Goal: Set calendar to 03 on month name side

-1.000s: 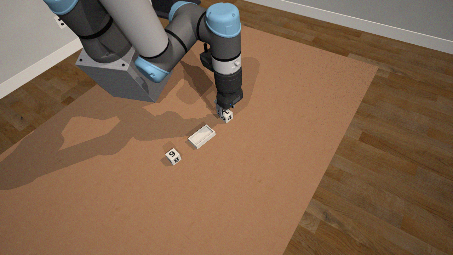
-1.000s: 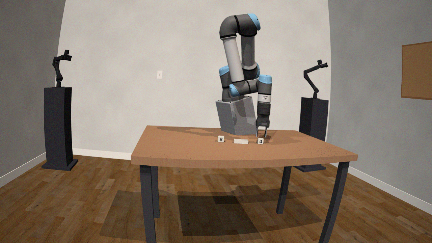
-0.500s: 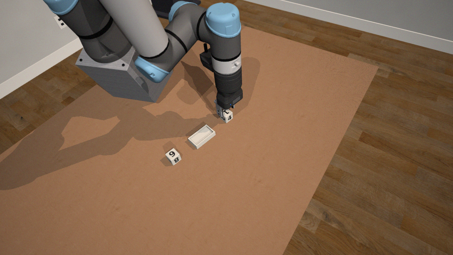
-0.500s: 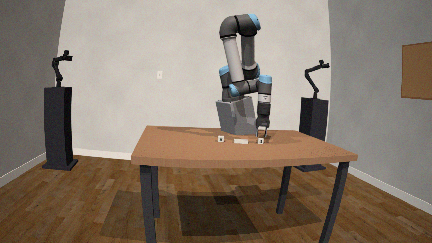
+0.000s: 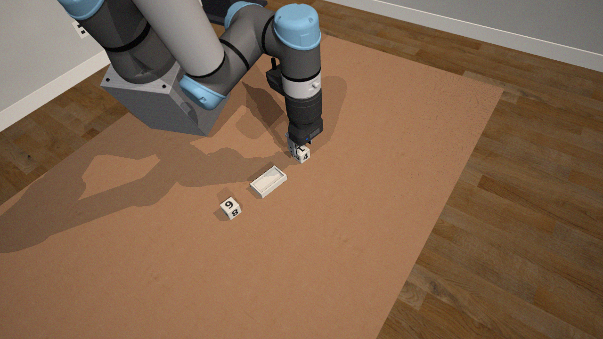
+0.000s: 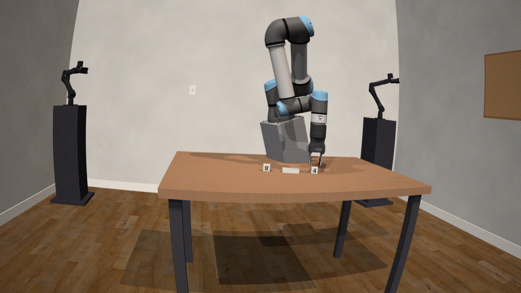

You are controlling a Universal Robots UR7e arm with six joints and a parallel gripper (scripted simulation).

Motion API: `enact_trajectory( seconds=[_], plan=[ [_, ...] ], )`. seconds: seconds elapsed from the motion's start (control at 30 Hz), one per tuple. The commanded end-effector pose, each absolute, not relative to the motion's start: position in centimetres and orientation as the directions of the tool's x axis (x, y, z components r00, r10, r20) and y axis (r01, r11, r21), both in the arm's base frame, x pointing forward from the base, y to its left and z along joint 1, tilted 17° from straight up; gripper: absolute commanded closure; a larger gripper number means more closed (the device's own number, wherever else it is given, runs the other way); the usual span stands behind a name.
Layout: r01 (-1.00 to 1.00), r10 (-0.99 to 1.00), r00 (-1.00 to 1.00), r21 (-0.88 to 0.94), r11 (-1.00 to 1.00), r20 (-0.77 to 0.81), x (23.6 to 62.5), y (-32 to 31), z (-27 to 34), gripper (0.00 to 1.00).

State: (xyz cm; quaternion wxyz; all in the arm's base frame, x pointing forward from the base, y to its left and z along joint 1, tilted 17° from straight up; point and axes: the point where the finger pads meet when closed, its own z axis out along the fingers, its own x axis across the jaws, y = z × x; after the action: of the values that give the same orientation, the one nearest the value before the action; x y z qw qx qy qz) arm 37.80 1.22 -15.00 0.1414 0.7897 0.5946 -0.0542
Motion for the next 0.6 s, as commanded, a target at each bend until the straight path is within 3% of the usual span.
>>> enact_trajectory(
  seconds=[0.0,0.57],
  plan=[
    [0.953,0.923,0.289,0.162,-0.254,-0.252,38.1,1.0,-15.3,0.10],
    [0.953,0.923,0.289,0.162,-0.254,-0.252,38.3,0.3,-17.6,0.10]
  ],
)
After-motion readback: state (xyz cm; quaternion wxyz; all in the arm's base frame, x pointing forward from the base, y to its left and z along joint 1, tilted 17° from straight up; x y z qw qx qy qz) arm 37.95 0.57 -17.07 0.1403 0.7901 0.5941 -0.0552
